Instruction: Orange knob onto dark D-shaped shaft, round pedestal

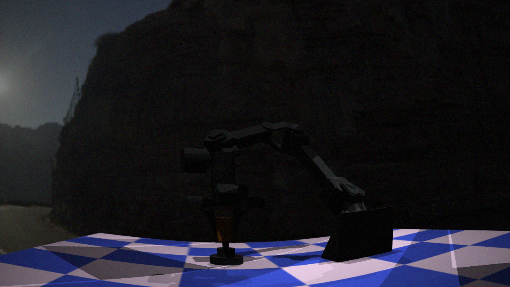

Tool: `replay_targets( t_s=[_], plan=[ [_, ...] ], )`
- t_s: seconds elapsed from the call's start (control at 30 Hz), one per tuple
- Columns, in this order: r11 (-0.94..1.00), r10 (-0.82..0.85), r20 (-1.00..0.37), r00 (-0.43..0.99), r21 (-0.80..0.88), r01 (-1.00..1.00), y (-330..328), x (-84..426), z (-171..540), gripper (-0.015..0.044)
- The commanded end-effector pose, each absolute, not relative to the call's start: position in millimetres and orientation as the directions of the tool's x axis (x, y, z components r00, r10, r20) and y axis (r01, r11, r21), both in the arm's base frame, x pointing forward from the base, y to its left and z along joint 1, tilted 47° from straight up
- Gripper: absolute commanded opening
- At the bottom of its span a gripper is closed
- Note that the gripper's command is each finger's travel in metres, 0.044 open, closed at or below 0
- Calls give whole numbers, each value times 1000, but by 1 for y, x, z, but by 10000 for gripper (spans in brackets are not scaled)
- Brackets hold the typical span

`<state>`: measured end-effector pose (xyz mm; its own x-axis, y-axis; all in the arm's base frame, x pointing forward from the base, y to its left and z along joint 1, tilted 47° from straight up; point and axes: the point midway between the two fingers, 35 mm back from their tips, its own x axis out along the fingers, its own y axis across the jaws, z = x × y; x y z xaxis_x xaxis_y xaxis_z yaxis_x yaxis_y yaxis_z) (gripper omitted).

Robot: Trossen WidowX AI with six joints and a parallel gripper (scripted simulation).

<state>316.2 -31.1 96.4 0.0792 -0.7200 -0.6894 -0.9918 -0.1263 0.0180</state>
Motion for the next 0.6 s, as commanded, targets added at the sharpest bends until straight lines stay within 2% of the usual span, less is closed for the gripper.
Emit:
replay_targets(
  t_s=[0.0,0.57],
  plan=[
    [-129,-719,-690,81,18,-992,-30,318,97,0],
    [-129,-720,-690,81,18,-992,-31,315,94,0]
  ],
)
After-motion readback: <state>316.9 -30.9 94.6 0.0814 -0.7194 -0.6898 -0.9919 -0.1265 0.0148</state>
